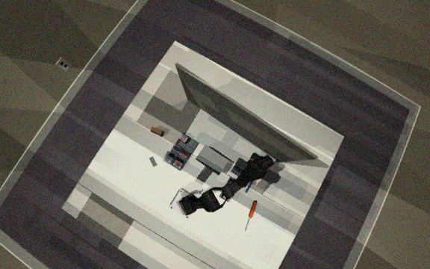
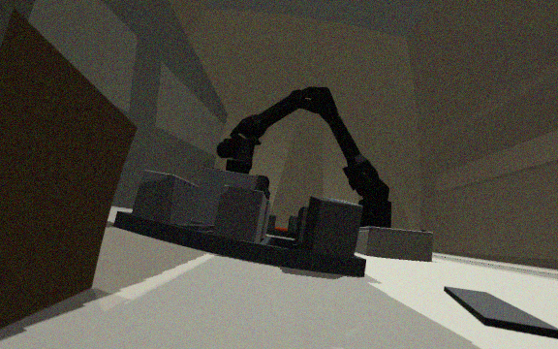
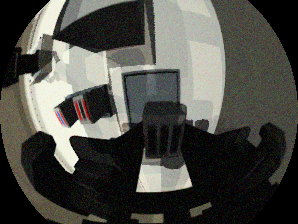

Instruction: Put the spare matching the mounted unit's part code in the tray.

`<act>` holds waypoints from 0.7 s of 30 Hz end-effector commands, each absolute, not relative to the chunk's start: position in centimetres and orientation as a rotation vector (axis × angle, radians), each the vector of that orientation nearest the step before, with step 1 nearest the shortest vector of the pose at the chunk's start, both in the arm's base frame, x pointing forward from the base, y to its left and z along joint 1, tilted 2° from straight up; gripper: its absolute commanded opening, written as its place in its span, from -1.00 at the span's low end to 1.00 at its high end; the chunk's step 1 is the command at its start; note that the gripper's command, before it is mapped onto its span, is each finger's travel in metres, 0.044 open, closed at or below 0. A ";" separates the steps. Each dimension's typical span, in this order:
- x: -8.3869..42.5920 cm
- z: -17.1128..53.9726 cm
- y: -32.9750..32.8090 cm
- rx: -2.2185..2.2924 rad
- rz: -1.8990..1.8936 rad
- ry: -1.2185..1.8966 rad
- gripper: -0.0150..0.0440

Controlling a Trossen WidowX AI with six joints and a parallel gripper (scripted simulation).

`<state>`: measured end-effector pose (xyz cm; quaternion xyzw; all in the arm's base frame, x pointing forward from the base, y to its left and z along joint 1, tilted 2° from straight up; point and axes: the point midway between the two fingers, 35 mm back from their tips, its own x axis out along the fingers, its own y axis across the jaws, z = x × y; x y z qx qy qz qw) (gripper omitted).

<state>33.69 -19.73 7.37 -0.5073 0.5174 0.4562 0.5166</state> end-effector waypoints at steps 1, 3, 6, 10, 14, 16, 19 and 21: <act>33.7 7.0 -19.6 -1.218 1.099 1.236 -0.49; 33.7 6.8 -19.6 -1.218 1.099 1.236 -0.49; 33.6 6.6 -19.6 -1.218 1.099 1.236 -0.49; 33.6 6.3 -19.6 -1.218 1.100 1.236 -0.49; 33.6 6.0 -19.6 -1.218 1.100 1.236 -0.49; 33.6 5.8 -19.6 -1.218 1.100 1.236 -0.49; 33.5 5.6 -19.6 -1.218 1.100 1.236 -0.49; 33.5 5.4 -19.6 -1.218 1.100 1.236 -0.49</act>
